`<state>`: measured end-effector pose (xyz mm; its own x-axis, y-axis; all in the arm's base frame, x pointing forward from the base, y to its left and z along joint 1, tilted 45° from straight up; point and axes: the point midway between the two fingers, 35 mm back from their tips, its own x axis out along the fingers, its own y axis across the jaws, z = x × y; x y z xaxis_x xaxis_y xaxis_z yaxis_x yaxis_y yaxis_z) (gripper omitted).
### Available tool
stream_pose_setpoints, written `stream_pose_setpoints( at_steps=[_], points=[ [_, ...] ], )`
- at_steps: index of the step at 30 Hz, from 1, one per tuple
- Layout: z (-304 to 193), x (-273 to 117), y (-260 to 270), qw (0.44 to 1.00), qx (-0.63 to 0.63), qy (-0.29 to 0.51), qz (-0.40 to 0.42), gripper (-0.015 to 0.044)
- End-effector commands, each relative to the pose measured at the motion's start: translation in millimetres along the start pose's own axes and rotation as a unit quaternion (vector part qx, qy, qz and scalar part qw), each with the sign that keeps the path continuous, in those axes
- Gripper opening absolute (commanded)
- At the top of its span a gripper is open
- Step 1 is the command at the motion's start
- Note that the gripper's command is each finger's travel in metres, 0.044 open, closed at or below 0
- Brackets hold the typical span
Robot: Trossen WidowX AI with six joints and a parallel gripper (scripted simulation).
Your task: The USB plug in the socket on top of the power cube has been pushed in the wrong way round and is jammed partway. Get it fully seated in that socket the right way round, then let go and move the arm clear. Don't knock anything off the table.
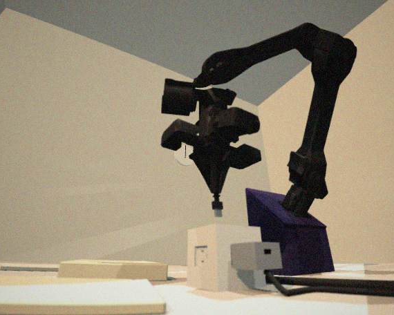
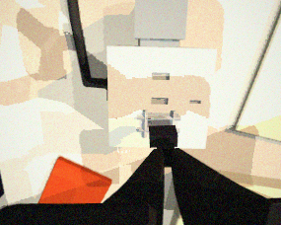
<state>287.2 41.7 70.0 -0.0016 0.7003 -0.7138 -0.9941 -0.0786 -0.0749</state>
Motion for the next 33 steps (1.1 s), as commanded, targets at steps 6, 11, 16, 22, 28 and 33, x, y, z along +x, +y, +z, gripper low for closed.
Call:
stream_pose_setpoints(
  at_steps=[6,11,16,22,28,33],
  points=[
    [-1.4,1.4,0.2,1.000,0.005,0.004,0.001,0.0000],
    [-1.6,2.0,0.2,1.000,0.007,0.004,0.001,0.0000],
    [-1.9,2.6,0.2,1.000,0.008,0.005,0.001,0.0000],
    [-2.2,3.3,0.2,1.000,0.010,0.006,0.001,0.0000],
    [-2.6,4.0,0.2,1.000,0.012,0.007,0.001,0.0000],
    [-2.8,4.6,0.2,1.000,0.013,0.008,0.001,0.0000]
  ],
)
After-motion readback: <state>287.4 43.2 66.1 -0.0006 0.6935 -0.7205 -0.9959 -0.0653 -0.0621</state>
